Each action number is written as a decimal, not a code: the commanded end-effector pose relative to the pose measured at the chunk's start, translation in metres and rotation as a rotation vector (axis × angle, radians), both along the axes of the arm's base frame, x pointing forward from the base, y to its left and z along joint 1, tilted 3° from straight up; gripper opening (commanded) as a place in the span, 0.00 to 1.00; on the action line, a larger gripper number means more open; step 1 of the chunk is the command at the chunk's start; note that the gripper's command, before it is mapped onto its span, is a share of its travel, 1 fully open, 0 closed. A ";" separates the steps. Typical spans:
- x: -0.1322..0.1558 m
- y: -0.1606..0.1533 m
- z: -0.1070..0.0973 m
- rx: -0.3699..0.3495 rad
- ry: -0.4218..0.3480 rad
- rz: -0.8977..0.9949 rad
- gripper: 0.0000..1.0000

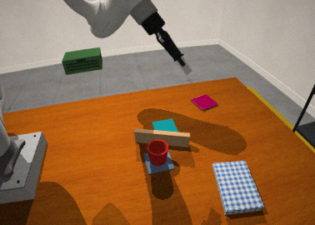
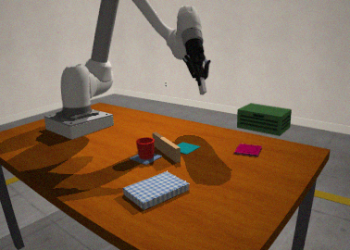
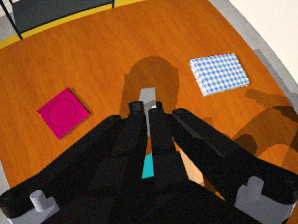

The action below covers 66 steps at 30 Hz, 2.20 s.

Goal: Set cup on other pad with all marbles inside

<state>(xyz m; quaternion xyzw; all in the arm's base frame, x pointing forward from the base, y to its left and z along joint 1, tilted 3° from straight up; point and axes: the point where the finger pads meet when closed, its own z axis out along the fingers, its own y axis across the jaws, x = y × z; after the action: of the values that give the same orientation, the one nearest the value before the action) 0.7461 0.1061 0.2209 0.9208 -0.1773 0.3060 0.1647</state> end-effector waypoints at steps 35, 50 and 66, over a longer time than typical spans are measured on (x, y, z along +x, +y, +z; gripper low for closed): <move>-0.097 -0.122 0.044 0.271 0.669 0.615 0.00; -0.116 -0.152 -0.065 0.116 0.719 1.106 0.00; -0.147 -0.173 -0.145 -0.030 0.733 1.482 0.00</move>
<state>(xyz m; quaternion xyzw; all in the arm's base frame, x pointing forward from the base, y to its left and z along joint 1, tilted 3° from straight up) 0.6009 -0.0657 0.0816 0.8463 0.5323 0.0127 -0.0175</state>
